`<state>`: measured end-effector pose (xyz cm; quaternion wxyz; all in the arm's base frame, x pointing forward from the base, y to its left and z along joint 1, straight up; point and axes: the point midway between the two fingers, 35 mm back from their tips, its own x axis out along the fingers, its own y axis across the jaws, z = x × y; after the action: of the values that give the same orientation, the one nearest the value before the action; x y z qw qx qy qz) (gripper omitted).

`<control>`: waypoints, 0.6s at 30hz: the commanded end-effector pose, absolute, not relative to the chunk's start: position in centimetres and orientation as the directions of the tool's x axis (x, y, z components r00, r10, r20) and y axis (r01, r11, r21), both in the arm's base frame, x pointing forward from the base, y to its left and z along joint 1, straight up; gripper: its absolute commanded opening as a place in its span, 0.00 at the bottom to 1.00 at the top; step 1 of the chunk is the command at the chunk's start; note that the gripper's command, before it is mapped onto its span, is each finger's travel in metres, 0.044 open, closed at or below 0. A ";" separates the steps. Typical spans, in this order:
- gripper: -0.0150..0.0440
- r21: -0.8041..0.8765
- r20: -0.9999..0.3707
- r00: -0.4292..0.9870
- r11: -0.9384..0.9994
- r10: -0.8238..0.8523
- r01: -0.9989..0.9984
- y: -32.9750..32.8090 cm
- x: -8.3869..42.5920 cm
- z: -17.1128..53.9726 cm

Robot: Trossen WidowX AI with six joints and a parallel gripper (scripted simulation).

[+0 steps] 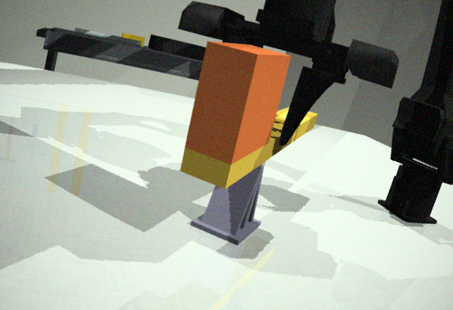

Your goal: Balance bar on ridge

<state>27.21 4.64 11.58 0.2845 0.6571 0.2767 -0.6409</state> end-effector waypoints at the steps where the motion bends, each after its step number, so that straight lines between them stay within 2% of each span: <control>1: 0.25 0.016 -1.000 0.027 -0.686 0.005 0.727 4.7 27.2 11.5; 18: 0.25 0.016 -1.000 0.027 -0.686 0.005 0.727 4.7 27.2 11.4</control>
<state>27.20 4.66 11.47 0.2842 0.6574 0.2770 -0.6406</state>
